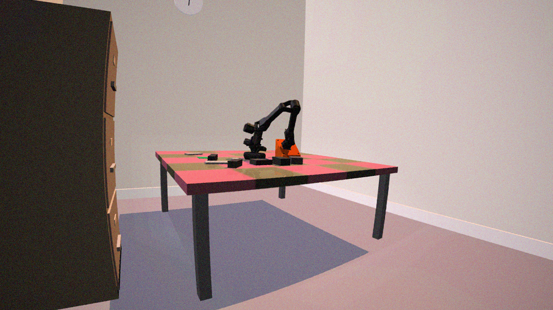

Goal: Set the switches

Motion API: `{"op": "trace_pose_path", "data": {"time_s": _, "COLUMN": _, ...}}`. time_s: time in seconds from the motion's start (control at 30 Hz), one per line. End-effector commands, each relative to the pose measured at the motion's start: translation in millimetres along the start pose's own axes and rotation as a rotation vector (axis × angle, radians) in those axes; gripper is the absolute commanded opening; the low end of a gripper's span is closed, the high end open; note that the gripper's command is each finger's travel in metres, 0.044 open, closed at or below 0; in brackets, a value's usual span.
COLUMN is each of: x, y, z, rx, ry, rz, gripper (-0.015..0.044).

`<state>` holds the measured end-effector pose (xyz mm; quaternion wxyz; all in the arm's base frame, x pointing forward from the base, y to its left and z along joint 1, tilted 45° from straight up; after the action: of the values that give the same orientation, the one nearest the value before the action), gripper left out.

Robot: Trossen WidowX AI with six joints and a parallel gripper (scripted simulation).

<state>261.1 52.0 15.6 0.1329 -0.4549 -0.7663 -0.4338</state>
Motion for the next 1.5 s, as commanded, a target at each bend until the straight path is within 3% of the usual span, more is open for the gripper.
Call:
{"op": "trace_pose_path", "data": {"time_s": 0.0, "x": 0, "y": 3, "z": 0, "rx": -0.003, "ry": 0.000, "rz": 0.001, "gripper": 0.0000}}
{"op": "trace_pose_path", "data": {"time_s": 0.77, "x": -3, "y": 27, "z": 7, "rx": -0.003, "ry": -0.001, "rz": 0.000, "gripper": 0.0000}}
{"op": "trace_pose_path", "data": {"time_s": 1.0, "x": -1, "y": 6, "z": -52, "rx": 0.000, "ry": -0.003, "rz": 0.001, "gripper": 0.0000}}
{"op": "trace_pose_path", "data": {"time_s": 1.27, "x": 0, "y": 7, "z": -54, "rx": 0.003, "ry": -0.001, "rz": -0.002, "gripper": 0.0000}}
{"op": "trace_pose_path", "data": {"time_s": 1.47, "x": 38, "y": 50, "z": -56, "rx": 0.147, "ry": 0.026, "rz": -0.071, "gripper": 0.0000}}
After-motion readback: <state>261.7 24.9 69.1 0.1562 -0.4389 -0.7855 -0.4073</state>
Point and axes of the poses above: the point midway between the two fingers, 35 mm back from their tips, its own z axis out along the fingers, its own y axis across the jaws, x = y × z, the point moved 4 cm from there along -z, back along the fingers, and after that the axes turned 4 degrees about -z, right-handed, at the moved point
